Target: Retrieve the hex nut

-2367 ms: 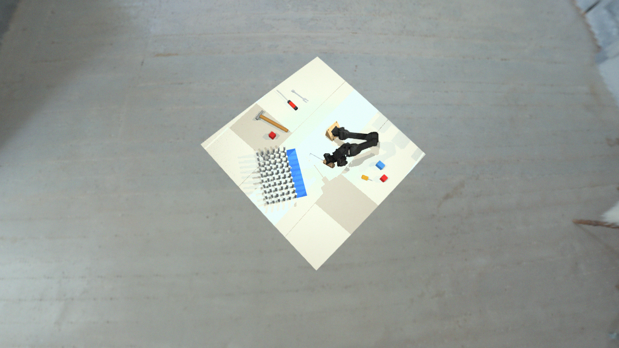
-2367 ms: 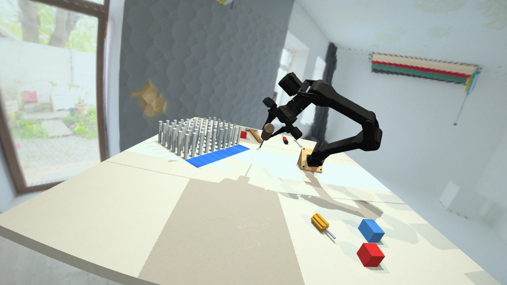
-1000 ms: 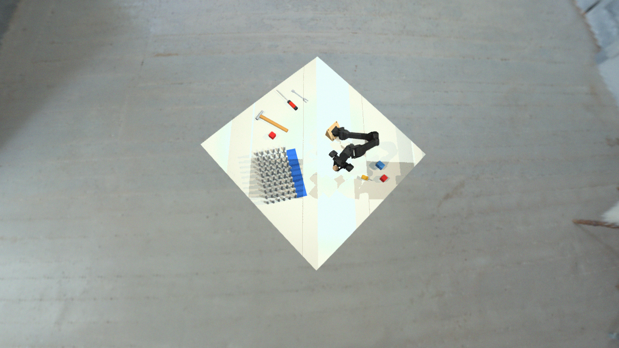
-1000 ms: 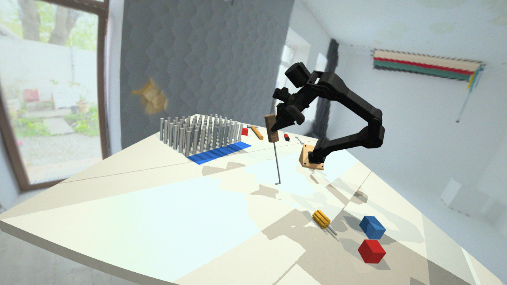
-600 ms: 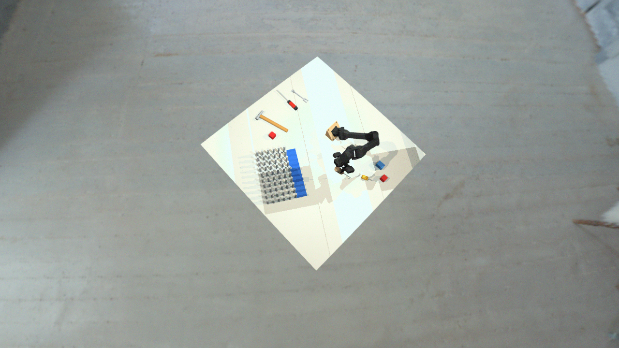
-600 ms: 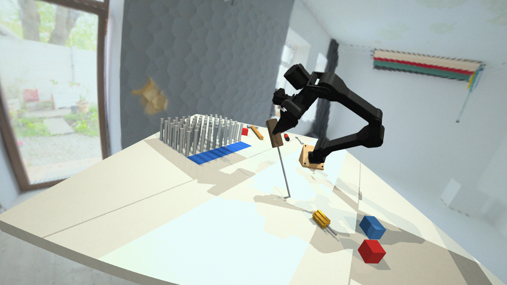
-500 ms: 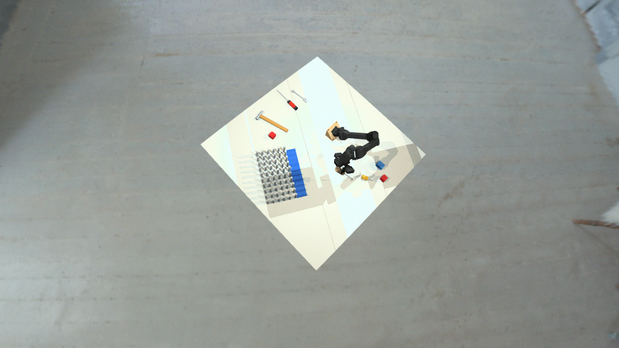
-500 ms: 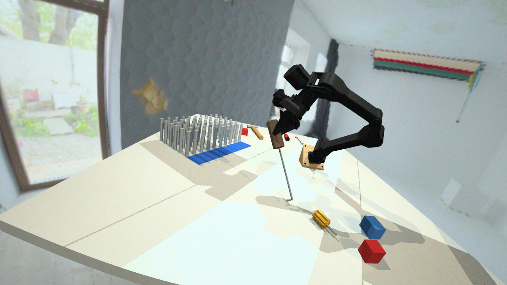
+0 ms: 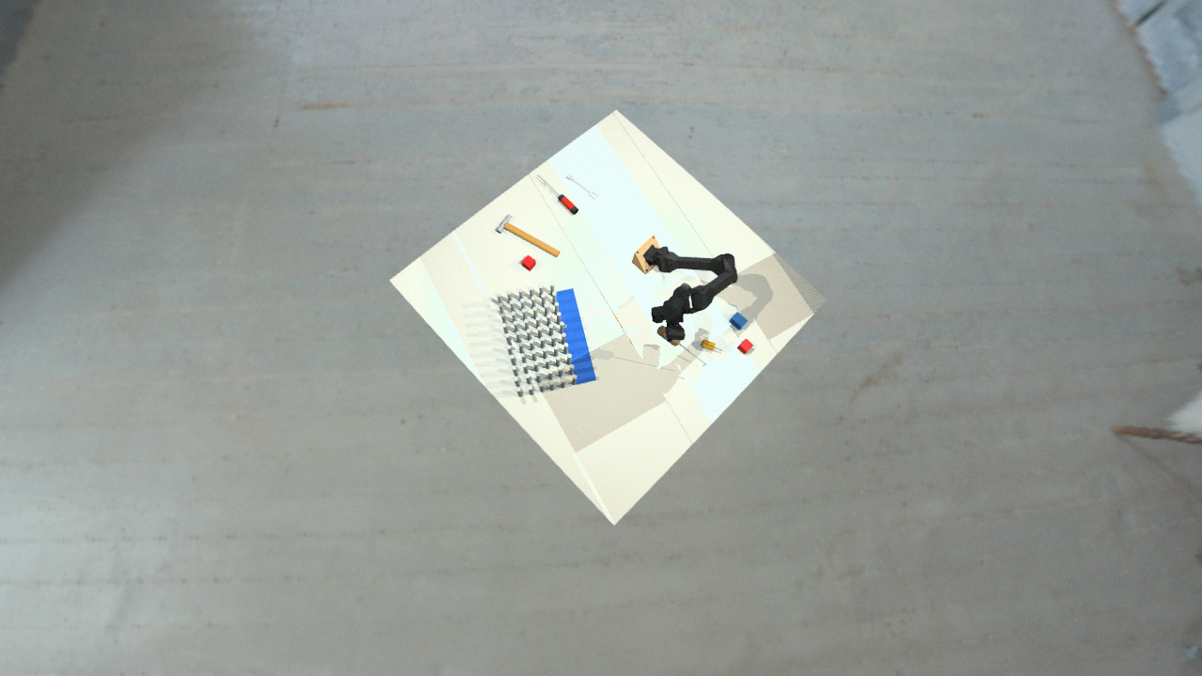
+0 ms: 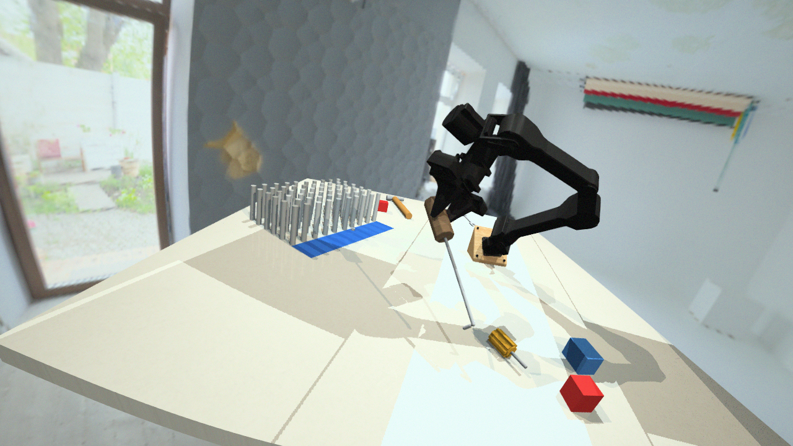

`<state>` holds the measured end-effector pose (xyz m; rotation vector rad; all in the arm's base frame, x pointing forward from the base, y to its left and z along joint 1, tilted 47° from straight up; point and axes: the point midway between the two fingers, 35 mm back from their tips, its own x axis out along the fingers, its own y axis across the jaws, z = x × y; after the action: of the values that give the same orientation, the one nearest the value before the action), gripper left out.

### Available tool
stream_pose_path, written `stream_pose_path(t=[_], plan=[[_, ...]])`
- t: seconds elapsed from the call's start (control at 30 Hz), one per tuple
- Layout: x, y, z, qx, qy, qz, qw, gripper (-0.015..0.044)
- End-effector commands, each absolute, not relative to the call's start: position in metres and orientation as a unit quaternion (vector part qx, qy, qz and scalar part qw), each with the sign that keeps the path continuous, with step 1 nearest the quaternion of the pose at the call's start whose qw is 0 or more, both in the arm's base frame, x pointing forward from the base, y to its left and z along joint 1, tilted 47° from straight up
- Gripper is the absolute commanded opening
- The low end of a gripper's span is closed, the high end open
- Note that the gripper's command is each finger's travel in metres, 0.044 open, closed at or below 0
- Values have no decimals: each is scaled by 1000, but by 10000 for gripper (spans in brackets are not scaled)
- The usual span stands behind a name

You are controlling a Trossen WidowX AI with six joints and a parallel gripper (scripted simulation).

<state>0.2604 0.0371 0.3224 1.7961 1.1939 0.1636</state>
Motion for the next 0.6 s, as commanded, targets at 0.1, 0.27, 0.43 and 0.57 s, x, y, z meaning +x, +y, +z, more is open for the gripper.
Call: stream_pose_path(t=[0.1,0.27,0.43,0.57], plan=[[256,48,332,778,507,38,369,0],[253,55,338,802,520,12,293,0],[249,62,344,819,532,-17,215,0],[246,67,348,826,541,-41,151,0]])
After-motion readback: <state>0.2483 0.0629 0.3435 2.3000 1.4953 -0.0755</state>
